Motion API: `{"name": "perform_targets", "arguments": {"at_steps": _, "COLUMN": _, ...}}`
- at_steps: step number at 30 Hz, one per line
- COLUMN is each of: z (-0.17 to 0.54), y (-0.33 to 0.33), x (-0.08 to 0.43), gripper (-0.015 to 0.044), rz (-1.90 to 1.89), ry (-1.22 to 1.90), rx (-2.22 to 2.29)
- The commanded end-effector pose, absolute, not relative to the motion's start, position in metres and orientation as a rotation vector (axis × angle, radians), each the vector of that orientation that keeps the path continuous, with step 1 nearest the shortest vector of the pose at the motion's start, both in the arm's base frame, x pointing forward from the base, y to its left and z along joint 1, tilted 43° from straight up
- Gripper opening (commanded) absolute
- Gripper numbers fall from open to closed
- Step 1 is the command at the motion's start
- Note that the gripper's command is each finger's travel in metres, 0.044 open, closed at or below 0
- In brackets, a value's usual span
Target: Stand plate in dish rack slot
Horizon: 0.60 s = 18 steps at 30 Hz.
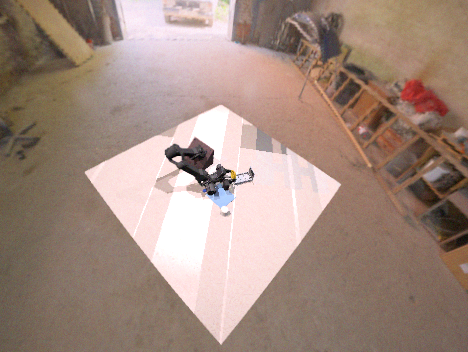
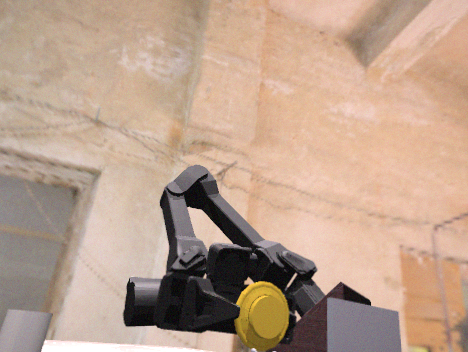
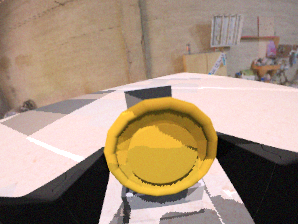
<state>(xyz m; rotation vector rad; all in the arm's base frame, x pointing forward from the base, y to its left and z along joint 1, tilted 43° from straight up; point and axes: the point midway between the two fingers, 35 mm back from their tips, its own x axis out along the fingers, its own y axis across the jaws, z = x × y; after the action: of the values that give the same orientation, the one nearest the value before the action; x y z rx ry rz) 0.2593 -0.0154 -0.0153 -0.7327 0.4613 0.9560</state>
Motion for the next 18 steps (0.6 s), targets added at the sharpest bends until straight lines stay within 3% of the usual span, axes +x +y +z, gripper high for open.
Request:
{"name": "perform_targets", "arguments": {"at_steps": 1, "z": -0.019, "y": -0.010, "x": 0.262, "gripper": 0.0000, "rz": 0.959, "ry": 0.463, "rx": -0.726}}
{"name": "perform_targets", "arguments": {"at_steps": 18, "z": -0.031, "y": 0.002, "x": 0.273, "gripper": 0.0000, "rz": 0.956, "ry": 0.456, "rx": -0.734}}
